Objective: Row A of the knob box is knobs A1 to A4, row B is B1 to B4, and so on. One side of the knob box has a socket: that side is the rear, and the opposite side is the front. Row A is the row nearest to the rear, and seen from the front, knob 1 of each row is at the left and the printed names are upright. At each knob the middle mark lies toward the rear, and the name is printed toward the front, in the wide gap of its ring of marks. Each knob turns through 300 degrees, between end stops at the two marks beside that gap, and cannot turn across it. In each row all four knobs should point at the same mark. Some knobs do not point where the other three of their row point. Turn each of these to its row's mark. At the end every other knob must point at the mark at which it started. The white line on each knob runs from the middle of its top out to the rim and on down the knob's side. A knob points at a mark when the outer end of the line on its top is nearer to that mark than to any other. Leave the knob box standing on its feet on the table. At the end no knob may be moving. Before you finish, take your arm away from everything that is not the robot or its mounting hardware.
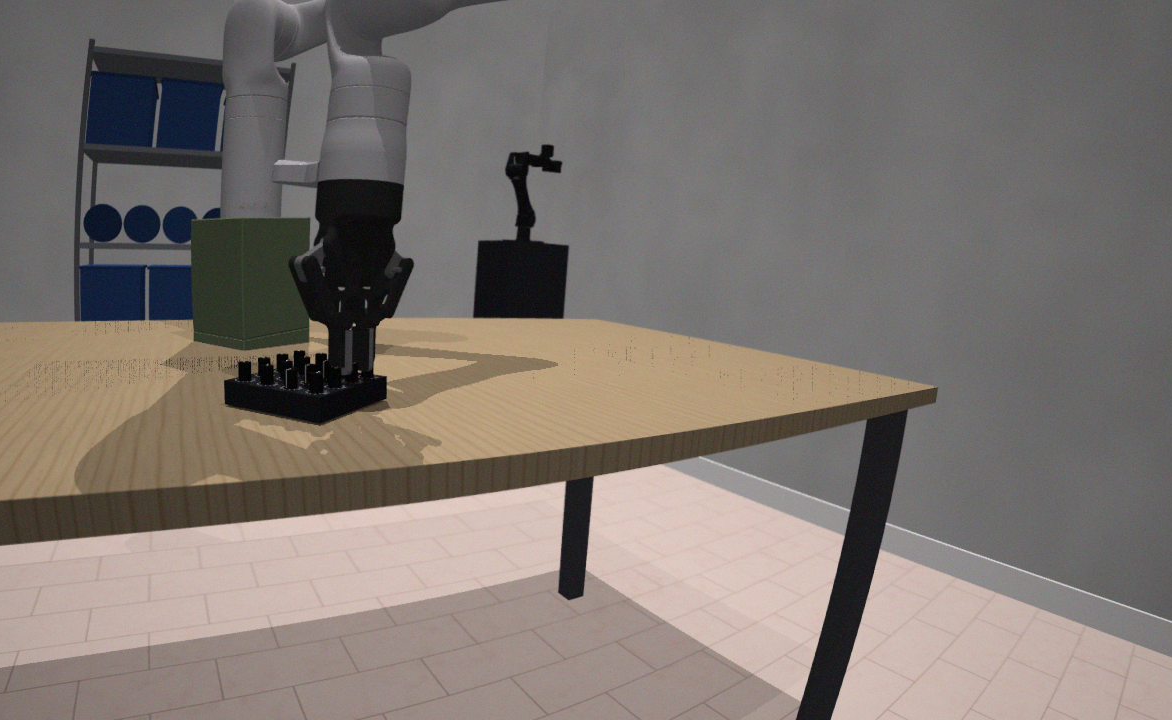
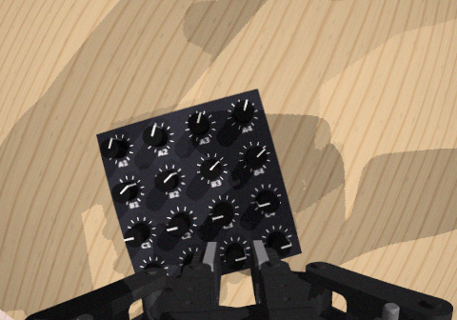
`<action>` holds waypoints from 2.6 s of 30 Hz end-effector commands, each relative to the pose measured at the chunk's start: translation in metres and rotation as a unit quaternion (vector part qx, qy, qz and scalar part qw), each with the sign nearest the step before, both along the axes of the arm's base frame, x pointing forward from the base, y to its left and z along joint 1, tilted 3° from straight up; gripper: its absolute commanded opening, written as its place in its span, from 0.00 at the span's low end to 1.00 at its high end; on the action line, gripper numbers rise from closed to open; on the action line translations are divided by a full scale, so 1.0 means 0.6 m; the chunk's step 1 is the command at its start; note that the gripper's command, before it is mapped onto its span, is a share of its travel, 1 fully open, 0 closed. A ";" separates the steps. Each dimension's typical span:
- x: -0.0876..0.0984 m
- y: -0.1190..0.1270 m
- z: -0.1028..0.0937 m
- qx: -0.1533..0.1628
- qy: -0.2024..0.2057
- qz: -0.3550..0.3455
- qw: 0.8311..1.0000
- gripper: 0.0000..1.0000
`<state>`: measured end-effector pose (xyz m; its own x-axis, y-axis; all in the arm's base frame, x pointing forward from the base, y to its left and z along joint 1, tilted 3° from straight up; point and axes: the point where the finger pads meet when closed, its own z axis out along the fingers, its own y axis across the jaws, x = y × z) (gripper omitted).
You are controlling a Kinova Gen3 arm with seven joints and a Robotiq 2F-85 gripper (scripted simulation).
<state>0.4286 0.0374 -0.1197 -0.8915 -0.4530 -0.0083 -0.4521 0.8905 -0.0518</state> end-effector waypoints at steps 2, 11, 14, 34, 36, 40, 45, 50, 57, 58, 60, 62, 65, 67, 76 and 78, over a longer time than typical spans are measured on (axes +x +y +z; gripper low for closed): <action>0.004 -0.003 -0.001 -0.001 -0.002 -0.006 1.000 0.19; -0.001 -0.004 0.017 -0.002 -0.001 -0.008 1.000 0.19; -0.001 -0.003 0.031 -0.002 -0.001 -0.009 1.000 0.19; -0.001 -0.001 0.062 -0.002 -0.002 -0.006 1.000 0.19; -0.001 -0.001 0.062 -0.002 -0.002 -0.006 1.000 0.19; -0.001 -0.001 0.062 -0.002 -0.002 -0.006 1.000 1.00; -0.003 -0.001 0.073 -0.002 -0.001 -0.009 1.000 1.00; -0.006 -0.001 0.103 -0.003 0.001 -0.007 1.000 1.00; -0.010 0.002 0.169 -0.005 0.004 -0.005 1.000 1.00; -0.009 0.003 0.181 -0.004 0.003 -0.005 1.000 1.00; -0.007 0.006 0.203 -0.003 0.001 -0.005 1.000 1.00; -0.004 0.008 0.220 -0.002 -0.001 -0.005 1.000 1.00; -0.003 0.010 0.240 -0.002 -0.002 0.000 1.000 1.00; -0.003 0.010 0.245 -0.002 -0.002 0.000 1.000 1.00; -0.005 0.010 0.251 -0.002 -0.002 0.002 1.000 1.00; -0.005 0.010 0.251 -0.002 -0.002 0.002 1.000 1.00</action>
